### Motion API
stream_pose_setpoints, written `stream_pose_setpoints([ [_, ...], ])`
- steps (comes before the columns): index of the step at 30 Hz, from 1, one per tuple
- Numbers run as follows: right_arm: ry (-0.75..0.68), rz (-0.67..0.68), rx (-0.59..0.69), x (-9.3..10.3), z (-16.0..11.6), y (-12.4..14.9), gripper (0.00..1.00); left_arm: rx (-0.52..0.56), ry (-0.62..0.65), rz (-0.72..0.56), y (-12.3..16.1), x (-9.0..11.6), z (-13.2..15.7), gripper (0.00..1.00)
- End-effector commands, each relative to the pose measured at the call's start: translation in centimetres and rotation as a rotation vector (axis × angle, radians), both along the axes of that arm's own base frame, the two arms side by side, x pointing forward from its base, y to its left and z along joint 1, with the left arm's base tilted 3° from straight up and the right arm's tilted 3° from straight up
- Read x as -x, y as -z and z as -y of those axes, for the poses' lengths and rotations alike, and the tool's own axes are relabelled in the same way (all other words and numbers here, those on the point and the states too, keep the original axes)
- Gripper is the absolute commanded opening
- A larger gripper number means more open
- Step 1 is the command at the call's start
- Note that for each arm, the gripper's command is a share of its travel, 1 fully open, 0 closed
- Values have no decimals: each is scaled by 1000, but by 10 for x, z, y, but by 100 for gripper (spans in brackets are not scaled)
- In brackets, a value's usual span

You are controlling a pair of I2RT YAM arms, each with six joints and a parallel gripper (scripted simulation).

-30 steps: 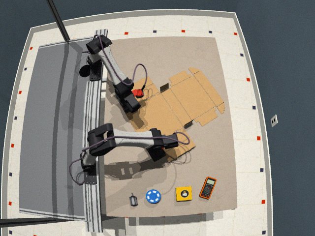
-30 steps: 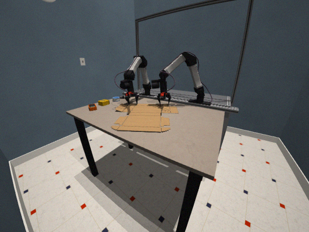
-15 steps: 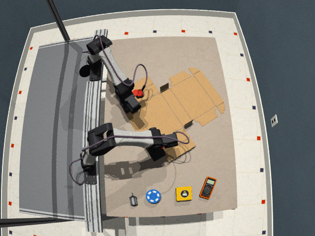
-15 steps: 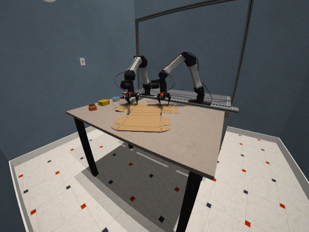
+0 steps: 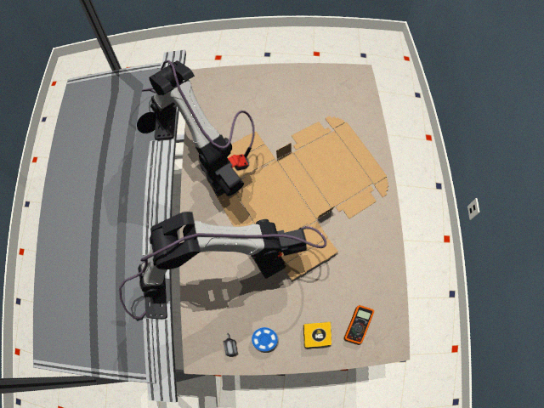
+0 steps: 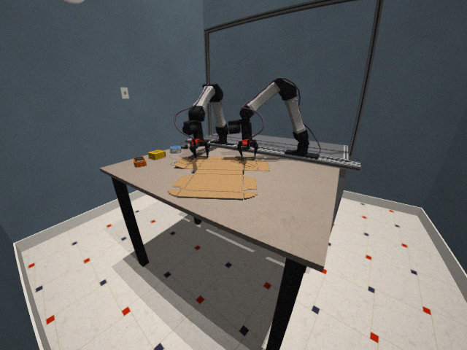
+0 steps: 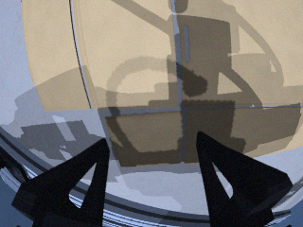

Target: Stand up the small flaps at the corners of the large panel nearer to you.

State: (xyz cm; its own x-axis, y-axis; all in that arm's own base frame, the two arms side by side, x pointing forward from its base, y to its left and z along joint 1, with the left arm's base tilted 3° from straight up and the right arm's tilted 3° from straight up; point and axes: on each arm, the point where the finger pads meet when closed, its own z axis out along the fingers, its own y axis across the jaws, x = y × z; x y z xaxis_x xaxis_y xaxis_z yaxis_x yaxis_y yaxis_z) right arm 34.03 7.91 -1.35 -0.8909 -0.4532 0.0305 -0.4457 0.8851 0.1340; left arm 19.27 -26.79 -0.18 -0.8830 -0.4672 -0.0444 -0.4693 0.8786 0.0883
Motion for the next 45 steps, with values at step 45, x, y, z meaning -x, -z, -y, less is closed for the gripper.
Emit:
stream_pose_setpoints([
  [45,-2,51,-35,-1,-26,-57,76,-55,8,-33,11,11,-9,76],
])
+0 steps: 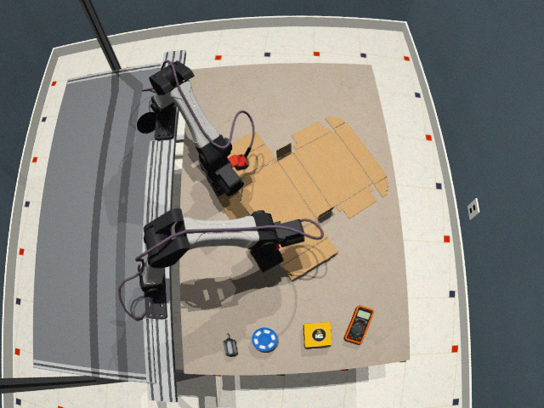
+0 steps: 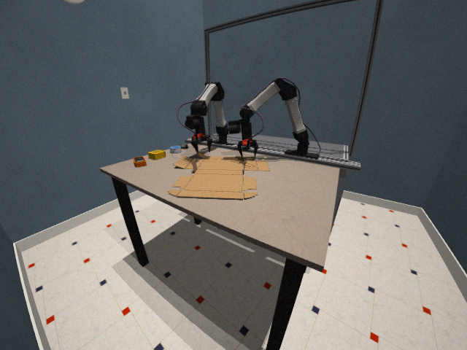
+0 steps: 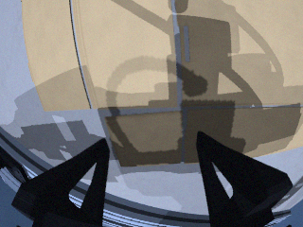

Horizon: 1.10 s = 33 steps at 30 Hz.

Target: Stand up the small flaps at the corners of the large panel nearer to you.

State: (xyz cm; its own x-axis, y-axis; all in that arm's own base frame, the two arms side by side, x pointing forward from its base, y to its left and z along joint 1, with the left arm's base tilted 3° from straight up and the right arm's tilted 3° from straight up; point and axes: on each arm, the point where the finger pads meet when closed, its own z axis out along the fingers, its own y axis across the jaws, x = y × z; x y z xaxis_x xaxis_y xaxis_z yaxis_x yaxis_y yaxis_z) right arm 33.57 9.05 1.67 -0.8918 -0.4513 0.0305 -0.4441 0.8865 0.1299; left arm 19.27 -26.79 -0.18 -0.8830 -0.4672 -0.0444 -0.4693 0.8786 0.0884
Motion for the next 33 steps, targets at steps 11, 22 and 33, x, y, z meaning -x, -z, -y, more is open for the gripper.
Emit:
stream_pose_setpoints([
  [11,-4,48,-40,-1,-25,-32,76,-55,8,-33,11,11,-9,76],
  [22,-4,48,-38,5,-35,-43,76,-55,8,-33,11,11,-9,76],
  [33,-4,46,-42,12,-48,-47,76,-55,8,-33,11,11,-9,76],
])
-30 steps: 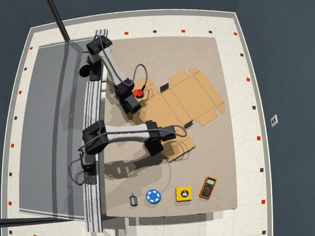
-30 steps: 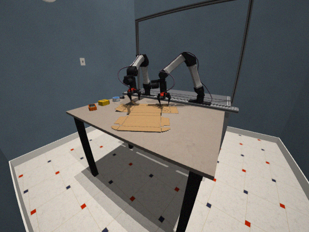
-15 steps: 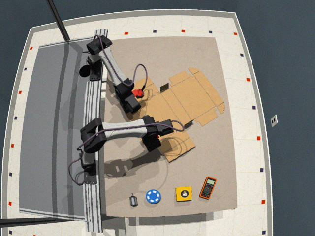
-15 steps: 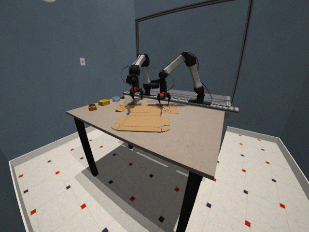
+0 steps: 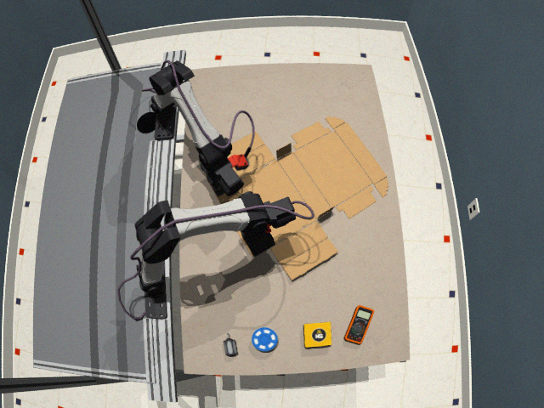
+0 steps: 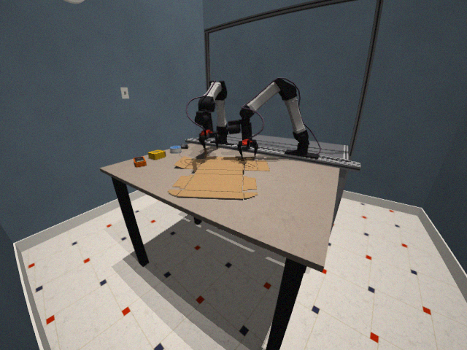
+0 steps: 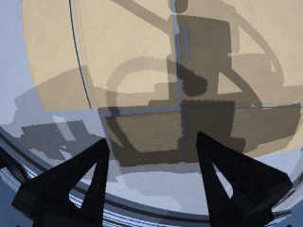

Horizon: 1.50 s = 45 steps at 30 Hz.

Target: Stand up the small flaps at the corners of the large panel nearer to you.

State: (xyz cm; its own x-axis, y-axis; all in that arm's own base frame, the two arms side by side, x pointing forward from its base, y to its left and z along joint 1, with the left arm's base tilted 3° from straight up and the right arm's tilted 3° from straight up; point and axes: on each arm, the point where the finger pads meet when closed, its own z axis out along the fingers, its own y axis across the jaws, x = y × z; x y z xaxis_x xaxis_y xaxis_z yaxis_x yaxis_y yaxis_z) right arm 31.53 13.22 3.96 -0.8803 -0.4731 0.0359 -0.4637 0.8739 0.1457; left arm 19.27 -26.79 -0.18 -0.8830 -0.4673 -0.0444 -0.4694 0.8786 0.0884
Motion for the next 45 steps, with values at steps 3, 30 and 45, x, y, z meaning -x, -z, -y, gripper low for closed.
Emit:
stream_pose_setpoints([
  [3,21,64,-33,-8,-9,-22,74,-55,8,-33,11,11,-9,76],
  [30,22,14,-15,5,-14,17,48,-55,8,-33,11,11,-9,76],
  [45,22,0,-8,12,-24,47,48,-55,8,-33,11,11,-9,76],
])
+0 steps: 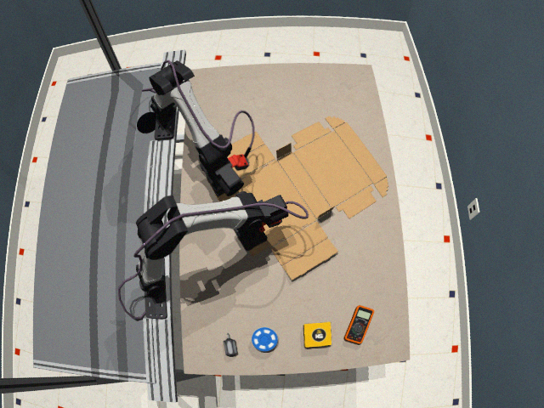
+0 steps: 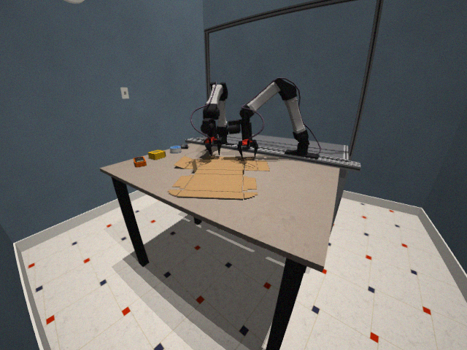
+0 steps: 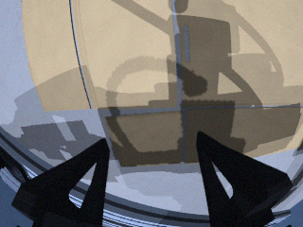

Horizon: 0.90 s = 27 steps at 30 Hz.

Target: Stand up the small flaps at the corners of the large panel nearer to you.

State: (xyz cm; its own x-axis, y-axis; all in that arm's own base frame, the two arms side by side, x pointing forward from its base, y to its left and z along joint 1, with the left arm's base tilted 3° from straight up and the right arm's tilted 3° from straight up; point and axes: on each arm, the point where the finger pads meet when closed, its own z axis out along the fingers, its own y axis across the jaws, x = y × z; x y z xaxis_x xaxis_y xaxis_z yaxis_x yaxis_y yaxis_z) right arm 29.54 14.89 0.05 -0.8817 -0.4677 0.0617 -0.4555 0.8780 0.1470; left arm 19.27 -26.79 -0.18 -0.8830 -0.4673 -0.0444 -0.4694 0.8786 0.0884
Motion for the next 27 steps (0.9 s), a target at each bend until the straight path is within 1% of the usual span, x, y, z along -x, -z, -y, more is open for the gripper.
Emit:
stream_pose_setpoints([
  [1,17,41,-26,-14,-10,5,48,-55,8,-33,11,11,-9,76],
  [3,24,95,-50,-23,-12,-13,48,-55,8,-33,11,11,-9,76],
  [8,28,73,-37,-19,-9,-5,48,-55,8,-33,11,11,-9,76],
  [14,26,63,-32,-16,-8,-1,48,-55,8,-33,11,11,-9,76],
  [18,25,105,-51,-25,-13,-17,48,-55,8,-33,11,11,-9,76],
  [19,26,102,-49,-24,-12,-18,48,-55,8,-33,11,11,-9,76],
  [20,27,81,-40,-19,-9,-20,48,-55,8,-33,11,11,-9,76],
  [25,17,84,-39,-22,-3,-35,48,-55,8,-33,11,11,-9,76],
  [27,17,84,-39,-22,-3,-35,48,-55,8,-33,11,11,-9,76],
])
